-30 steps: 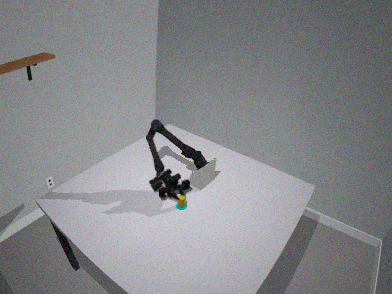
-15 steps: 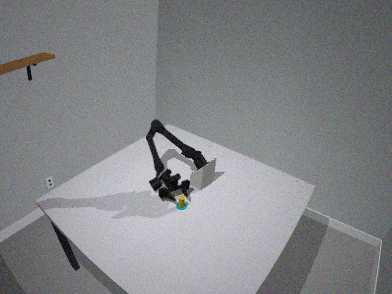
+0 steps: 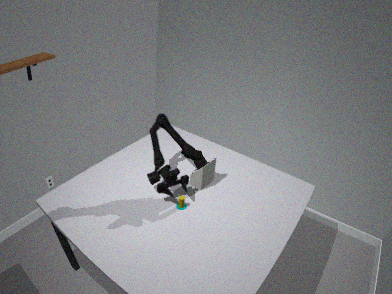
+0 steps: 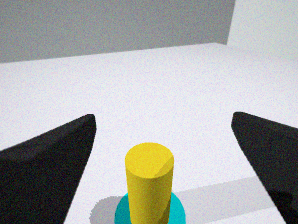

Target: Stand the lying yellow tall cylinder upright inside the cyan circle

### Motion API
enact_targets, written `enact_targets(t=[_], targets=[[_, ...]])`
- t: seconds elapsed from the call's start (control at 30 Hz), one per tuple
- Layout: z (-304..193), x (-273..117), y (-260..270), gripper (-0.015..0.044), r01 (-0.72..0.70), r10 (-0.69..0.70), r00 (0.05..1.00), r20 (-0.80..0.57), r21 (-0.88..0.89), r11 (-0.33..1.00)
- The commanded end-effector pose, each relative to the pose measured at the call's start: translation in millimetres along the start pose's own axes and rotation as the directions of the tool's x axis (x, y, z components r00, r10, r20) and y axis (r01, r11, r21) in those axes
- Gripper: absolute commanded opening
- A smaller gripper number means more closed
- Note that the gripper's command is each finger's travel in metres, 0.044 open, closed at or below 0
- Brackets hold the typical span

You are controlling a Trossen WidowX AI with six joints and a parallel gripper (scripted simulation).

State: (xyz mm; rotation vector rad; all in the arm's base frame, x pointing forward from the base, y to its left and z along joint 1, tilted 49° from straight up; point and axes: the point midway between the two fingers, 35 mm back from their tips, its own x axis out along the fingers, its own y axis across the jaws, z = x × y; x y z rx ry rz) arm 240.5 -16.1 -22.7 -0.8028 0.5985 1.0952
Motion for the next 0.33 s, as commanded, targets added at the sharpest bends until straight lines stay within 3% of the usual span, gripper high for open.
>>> enact_targets(t=[0.0,0.3], targets=[[16.7,-1.5,3.3,0.04,-0.004,0.004,1.0,0.0,0.003,1.0],[49.4,-4.0,8.1,0.04,-0.008,0.008,1.0,0.005,0.007,1.0]])
